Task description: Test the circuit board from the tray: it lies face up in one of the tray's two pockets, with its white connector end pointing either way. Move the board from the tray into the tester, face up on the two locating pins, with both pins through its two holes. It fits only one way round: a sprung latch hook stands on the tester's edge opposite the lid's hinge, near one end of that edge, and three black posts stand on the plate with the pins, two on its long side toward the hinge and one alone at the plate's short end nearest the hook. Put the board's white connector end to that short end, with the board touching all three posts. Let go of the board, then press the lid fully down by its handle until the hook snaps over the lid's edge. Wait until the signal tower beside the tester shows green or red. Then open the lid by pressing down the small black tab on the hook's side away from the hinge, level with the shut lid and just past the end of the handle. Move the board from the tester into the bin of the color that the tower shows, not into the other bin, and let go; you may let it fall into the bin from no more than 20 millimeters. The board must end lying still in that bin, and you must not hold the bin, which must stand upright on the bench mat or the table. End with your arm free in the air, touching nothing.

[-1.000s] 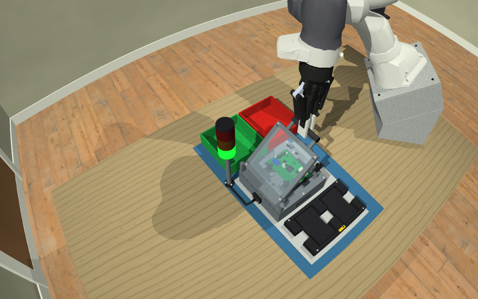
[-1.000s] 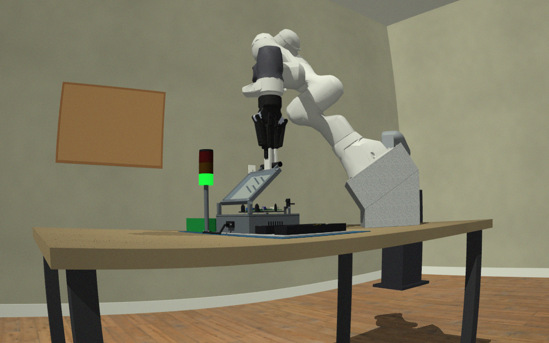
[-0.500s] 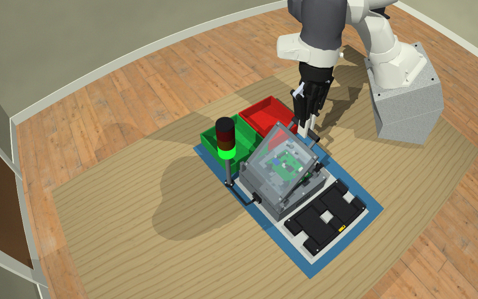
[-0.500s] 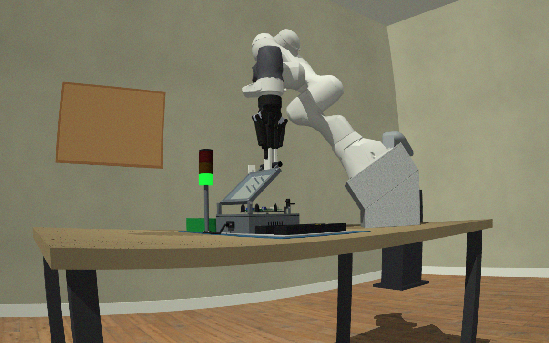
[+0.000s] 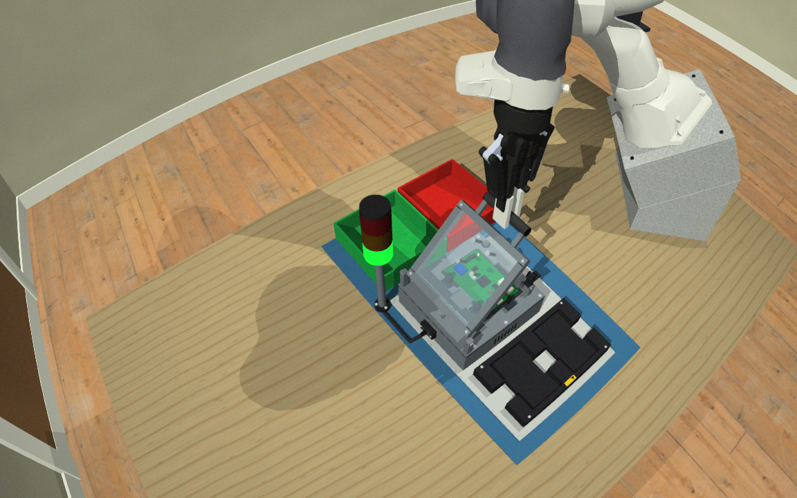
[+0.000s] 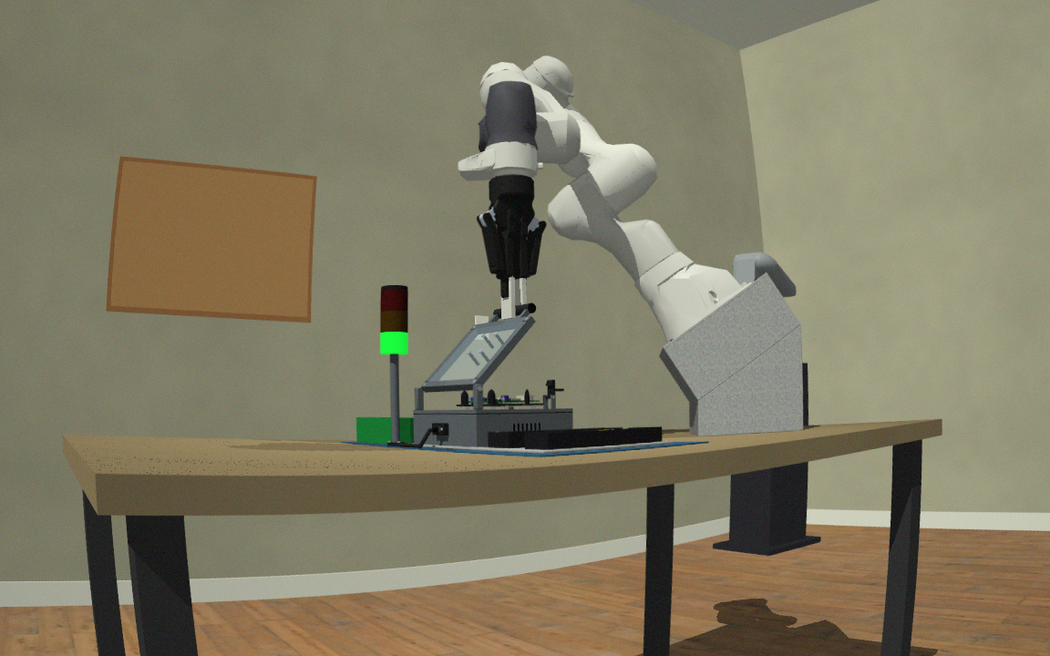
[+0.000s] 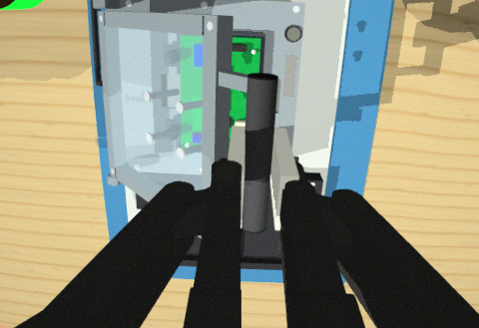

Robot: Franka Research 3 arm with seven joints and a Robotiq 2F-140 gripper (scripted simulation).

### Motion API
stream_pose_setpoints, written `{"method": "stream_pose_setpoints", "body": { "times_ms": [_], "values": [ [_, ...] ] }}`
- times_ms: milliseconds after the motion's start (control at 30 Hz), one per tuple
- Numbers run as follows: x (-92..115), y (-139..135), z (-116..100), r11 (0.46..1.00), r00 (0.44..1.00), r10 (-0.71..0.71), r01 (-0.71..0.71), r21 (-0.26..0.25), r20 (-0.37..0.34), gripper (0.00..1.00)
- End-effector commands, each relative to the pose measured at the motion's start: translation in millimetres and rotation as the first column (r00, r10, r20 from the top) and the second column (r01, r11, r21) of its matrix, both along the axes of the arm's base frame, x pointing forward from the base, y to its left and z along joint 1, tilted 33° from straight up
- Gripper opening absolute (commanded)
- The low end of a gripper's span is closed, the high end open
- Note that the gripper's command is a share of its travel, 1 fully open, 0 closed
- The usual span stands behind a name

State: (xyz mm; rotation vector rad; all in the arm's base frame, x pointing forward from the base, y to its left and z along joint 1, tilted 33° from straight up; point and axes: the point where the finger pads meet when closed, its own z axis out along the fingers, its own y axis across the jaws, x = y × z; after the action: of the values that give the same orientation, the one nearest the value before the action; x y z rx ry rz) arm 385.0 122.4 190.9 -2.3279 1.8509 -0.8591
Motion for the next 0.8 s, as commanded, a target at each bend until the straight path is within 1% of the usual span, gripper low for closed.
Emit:
{"method": "stream_pose_setpoints", "body": {
  "times_ms": [0, 300, 767],
  "values": [
    [6, 9, 16, 1.000, 1.000, 0.011, -0.011, 0.002, 0.008, 0.00],
    [17, 20, 38, 1.000, 1.000, 0.011, -0.012, 0.002, 0.008, 0.00],
    [21, 22, 44, 1.000, 1.000, 0.012, -0.012, 0.002, 0.008, 0.00]
  ]
}}
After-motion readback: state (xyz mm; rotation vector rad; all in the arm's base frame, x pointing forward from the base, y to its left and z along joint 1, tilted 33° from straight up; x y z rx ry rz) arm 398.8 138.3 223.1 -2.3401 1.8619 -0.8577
